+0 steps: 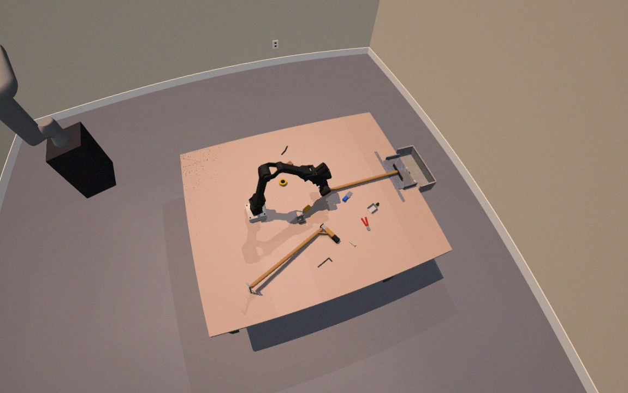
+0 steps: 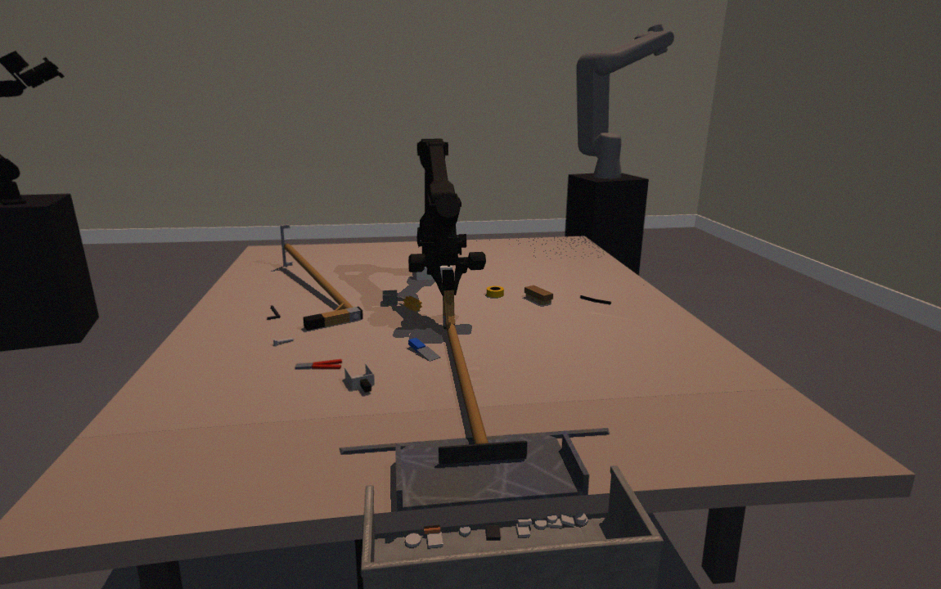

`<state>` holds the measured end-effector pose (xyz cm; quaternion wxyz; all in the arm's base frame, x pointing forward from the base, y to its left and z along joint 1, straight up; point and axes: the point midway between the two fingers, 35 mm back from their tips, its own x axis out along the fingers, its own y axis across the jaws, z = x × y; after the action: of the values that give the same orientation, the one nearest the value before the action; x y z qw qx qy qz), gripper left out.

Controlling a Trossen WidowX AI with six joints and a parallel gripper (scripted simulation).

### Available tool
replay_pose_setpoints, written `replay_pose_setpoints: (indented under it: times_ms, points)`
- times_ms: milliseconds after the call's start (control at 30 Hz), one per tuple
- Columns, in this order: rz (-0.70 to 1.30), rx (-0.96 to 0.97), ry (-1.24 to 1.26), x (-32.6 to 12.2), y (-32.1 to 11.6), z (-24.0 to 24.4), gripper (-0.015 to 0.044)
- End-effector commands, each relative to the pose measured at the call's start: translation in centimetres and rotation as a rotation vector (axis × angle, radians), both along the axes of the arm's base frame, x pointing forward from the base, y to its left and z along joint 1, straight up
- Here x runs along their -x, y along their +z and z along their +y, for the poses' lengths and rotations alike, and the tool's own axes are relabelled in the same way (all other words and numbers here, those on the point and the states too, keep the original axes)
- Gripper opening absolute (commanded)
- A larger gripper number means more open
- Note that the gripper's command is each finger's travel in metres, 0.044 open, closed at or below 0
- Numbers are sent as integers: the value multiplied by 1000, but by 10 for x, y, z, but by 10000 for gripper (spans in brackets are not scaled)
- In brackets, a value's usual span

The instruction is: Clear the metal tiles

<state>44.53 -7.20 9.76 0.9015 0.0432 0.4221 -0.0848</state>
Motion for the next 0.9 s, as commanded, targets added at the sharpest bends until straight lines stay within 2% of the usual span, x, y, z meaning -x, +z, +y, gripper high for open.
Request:
replay_pose_setpoints:
  times_ms: [0,867]
  points:
    - [-20,3,-4,-10,7,-2,0]
    - [-23,4,-4,-45,11,-7,0]
